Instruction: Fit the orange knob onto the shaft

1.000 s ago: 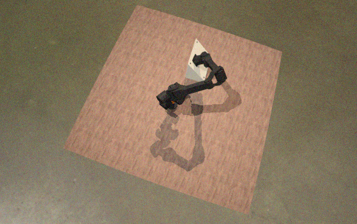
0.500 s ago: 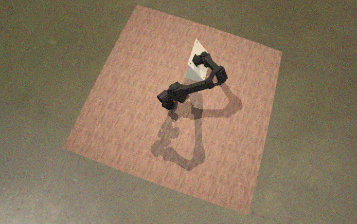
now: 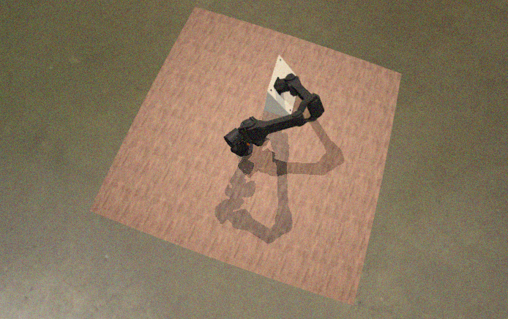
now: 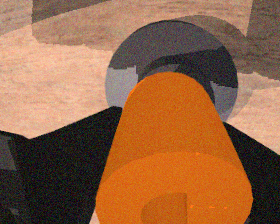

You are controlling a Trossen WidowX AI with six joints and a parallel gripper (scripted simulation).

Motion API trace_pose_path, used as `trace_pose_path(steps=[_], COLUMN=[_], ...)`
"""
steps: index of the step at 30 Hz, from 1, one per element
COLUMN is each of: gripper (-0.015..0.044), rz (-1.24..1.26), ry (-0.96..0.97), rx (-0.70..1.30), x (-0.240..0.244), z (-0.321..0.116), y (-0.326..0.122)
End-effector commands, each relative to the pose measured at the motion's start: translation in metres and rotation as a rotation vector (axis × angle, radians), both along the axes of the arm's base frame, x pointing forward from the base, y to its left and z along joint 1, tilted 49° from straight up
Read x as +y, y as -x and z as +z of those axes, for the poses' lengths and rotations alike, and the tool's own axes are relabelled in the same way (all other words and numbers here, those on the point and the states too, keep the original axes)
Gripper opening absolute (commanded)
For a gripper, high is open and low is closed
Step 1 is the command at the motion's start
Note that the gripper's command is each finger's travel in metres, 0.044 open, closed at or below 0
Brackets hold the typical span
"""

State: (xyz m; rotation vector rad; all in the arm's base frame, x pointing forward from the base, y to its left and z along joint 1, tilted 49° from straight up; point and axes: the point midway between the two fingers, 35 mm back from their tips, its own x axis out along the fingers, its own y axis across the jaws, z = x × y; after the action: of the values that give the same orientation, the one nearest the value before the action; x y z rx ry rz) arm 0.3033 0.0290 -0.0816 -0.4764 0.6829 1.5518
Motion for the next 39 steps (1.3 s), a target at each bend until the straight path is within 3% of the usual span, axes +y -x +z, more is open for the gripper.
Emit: trace_pose_path(steps=[1, 9, 33, 39], gripper=[0.0000, 0.0000, 0.0000, 0.0000], rz=[0.001, 0.140, 0.146, 0.272], ry=[-0.001, -0.022, -0.023, -0.042], rx=[-0.009, -0.164, -0.171, -0.312], x=[-0.0024, -0.0024, -0.0051, -0.0041], z=[0.0024, 0.0001, -0.0018, -0.0009], y=[-0.0018, -0.0046, -0.0078, -0.0062])
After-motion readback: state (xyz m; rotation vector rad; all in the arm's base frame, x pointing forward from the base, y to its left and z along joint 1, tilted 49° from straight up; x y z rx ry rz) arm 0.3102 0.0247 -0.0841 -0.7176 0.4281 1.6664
